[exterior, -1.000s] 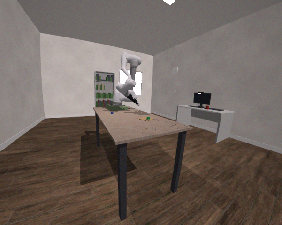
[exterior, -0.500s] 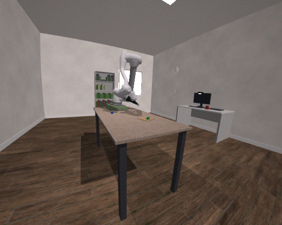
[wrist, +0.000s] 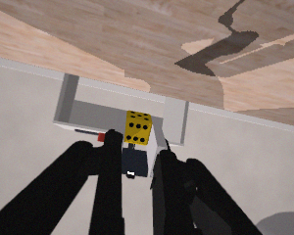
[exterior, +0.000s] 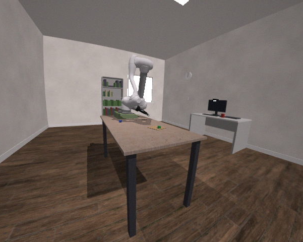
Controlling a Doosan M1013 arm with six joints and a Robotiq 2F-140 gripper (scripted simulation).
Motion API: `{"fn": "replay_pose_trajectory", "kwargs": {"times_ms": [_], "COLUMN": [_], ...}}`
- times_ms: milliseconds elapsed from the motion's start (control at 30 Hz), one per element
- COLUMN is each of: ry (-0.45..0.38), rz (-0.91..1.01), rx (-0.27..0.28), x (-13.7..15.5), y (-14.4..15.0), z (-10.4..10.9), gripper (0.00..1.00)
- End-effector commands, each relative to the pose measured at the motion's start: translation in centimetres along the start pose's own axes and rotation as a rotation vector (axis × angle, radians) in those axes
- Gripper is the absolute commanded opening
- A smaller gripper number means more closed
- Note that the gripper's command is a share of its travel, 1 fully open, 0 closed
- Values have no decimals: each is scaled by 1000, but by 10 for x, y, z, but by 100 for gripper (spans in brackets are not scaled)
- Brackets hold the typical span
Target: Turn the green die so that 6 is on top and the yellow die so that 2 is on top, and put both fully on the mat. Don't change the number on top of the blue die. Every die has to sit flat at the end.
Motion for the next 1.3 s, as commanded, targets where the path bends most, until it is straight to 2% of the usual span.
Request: {"fn": "replay_pose_trajectory", "kwargs": {"times_ms": [0, 333, 1267], "ry": [-1, -1, -1], "rz": [1, 1, 1], "rx": [-1, -1, -1], "x": [-13, -34, -35], "y": [1, 2, 2], "z": [-7, -18, -18], "gripper": [21, 21, 21]}}
Point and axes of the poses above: the point where the finger pads meet when closed, its own z axis back along the fingers, its own y axis across the jaws, x = y × z, the point moved 5 cm from there along z, back along the fingers, and after that the axes turned 2 degrees about z, right-handed, at the moved point
